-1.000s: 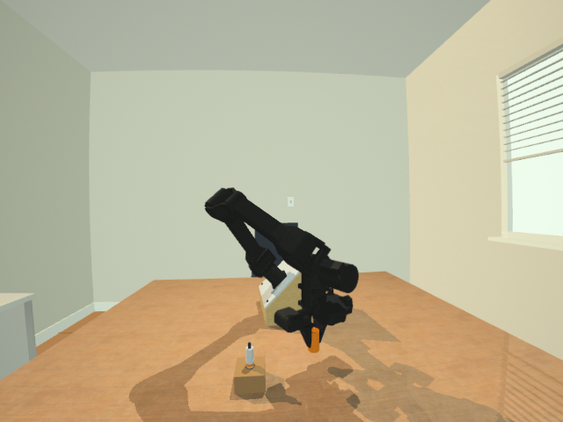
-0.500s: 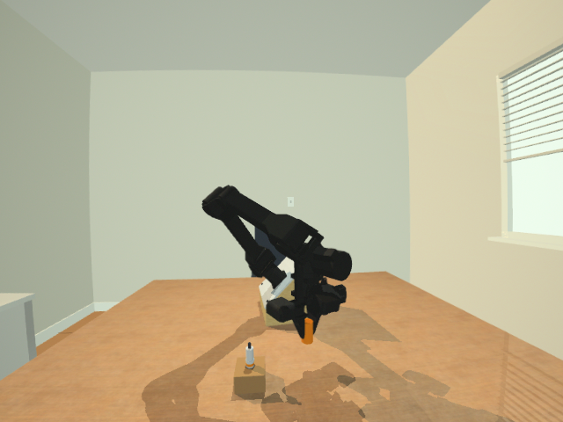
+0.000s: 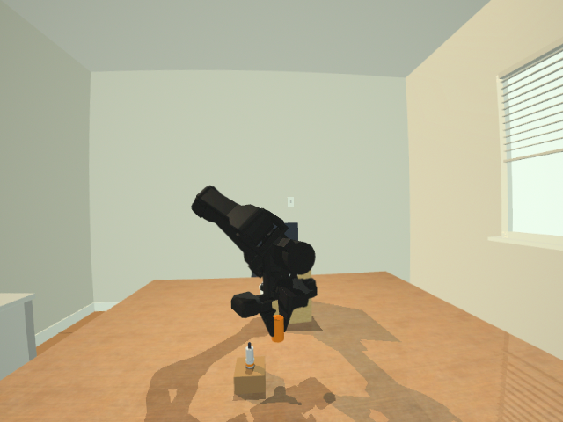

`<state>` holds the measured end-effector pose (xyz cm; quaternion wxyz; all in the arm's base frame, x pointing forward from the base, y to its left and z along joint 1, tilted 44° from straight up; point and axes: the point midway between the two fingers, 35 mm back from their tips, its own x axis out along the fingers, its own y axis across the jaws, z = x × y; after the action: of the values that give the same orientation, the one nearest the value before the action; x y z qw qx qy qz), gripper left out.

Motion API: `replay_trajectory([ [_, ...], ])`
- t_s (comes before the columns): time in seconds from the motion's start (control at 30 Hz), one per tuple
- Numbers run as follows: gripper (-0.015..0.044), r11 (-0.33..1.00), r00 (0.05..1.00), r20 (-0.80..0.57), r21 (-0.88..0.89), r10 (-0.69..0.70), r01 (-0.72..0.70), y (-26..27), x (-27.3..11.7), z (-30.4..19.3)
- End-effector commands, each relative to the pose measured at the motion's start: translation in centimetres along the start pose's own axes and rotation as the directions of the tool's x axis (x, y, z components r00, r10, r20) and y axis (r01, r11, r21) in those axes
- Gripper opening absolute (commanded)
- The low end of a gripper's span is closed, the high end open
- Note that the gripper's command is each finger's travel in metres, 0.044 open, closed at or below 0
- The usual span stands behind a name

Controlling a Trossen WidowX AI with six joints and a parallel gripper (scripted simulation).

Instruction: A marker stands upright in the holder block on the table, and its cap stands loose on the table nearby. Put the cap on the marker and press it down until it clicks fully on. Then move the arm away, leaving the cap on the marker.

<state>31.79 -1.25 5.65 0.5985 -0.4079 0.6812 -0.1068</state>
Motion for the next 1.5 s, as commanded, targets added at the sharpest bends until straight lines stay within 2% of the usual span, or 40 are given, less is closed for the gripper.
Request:
replay_trajectory([
  [0.0, 0.0000, 1.000, 1.000, 0.005, 0.004, -0.006, 0.006, -2.5, -0.9, -0.7],
  [0.2, 0.0000, 1.000, 1.000, 0.002, 0.006, -0.012, 0.012, -5.3, -1.9, -2.1],
  [0.4, 0.0000, 1.000, 1.000, 0.002, 0.006, -0.013, 0.013, -5.7, -2.0, -2.3],
  [1.47, 0.0000, 1.000, 1.000, 0.002, 0.006, -0.013, 0.013, -5.7, 2.4, -2.2],
])
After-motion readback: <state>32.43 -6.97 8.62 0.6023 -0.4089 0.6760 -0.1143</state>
